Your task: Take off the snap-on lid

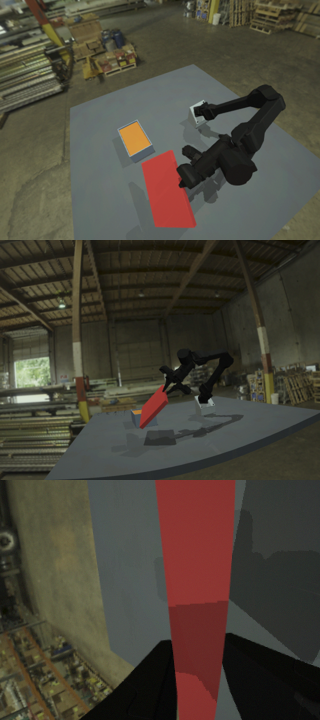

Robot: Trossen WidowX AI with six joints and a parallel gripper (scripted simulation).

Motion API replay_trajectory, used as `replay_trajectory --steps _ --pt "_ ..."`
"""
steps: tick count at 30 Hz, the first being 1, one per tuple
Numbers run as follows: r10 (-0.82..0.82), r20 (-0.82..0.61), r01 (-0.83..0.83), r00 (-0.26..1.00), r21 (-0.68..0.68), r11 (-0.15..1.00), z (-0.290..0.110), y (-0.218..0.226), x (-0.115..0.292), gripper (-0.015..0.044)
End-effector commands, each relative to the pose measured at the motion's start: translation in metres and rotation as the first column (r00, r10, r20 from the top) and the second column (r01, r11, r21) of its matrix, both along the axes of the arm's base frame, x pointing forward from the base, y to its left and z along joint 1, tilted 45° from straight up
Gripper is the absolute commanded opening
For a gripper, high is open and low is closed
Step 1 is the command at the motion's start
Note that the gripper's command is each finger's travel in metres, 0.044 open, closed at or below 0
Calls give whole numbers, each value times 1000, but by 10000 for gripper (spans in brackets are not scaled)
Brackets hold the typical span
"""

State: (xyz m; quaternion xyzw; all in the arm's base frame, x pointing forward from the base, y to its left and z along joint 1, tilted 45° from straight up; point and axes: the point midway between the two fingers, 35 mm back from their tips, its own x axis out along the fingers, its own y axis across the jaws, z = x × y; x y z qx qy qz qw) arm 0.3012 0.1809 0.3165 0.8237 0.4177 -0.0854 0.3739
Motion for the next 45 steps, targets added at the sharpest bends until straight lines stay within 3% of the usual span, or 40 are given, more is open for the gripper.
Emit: replay_trajectory --steps 1,45 --pt "-12 9 12 1000 1 1000 -2 1 1 0" --pt "-12 9 12 1000 3 1000 -27 25 -5 0"
